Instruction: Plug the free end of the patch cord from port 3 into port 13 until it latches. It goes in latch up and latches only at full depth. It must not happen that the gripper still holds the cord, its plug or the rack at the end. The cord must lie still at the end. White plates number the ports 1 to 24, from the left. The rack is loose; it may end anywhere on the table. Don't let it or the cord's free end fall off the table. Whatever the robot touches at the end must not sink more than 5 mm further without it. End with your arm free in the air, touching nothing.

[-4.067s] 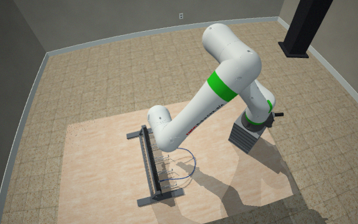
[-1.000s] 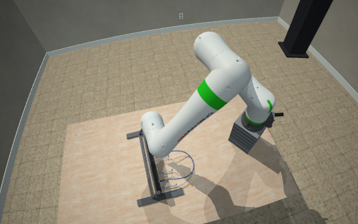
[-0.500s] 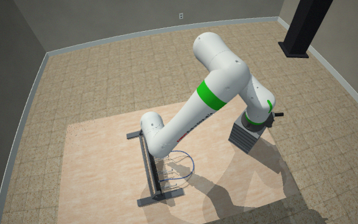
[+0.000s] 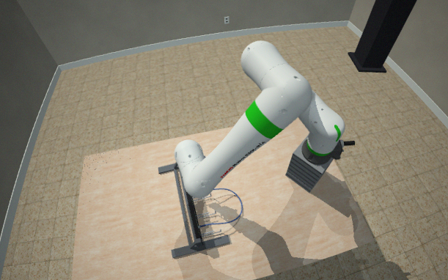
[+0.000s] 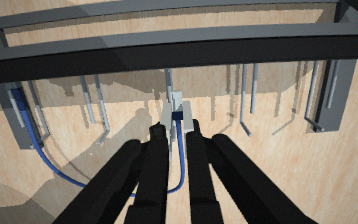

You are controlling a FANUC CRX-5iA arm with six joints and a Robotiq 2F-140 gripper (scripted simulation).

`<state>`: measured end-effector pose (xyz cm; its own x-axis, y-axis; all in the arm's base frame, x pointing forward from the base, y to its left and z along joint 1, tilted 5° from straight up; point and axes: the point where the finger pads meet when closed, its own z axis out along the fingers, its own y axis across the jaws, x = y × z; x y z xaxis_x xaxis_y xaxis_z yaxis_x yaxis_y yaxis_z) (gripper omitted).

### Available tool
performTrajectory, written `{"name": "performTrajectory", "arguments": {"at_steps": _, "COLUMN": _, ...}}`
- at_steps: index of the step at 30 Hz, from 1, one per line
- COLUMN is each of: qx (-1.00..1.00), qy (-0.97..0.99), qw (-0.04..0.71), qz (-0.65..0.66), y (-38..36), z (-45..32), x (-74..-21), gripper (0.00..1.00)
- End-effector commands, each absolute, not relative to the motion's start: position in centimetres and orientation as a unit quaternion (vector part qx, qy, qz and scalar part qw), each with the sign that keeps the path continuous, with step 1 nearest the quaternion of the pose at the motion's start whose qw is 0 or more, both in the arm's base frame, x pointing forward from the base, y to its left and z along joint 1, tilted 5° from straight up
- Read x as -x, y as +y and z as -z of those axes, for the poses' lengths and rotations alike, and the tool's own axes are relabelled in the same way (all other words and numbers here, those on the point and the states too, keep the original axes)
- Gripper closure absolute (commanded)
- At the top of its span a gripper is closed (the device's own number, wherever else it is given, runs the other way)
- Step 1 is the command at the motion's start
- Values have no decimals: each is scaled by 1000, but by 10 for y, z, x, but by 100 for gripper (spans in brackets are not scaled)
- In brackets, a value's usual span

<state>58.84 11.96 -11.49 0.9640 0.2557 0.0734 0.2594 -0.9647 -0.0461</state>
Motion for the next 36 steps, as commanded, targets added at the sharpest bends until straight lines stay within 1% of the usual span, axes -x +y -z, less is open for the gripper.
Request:
{"name": "performTrajectory", "arguments": {"at_steps": 1, "qx": 991, "qy": -130, "qw": 28, "qz": 34, "y": 121, "z": 114, "x": -593, "gripper": 100}}
{"name": "performTrajectory", "arguments": {"at_steps": 16, "qx": 991, "qy": -130, "qw": 28, "qz": 34, "y": 125, "z": 113, "x": -609, "gripper": 100}}
{"name": "performTrajectory", "arguments": {"at_steps": 36, "qx": 991, "qy": -130, "qw": 28, "qz": 34, "y": 125, "z": 113, "x": -610, "gripper": 100}}
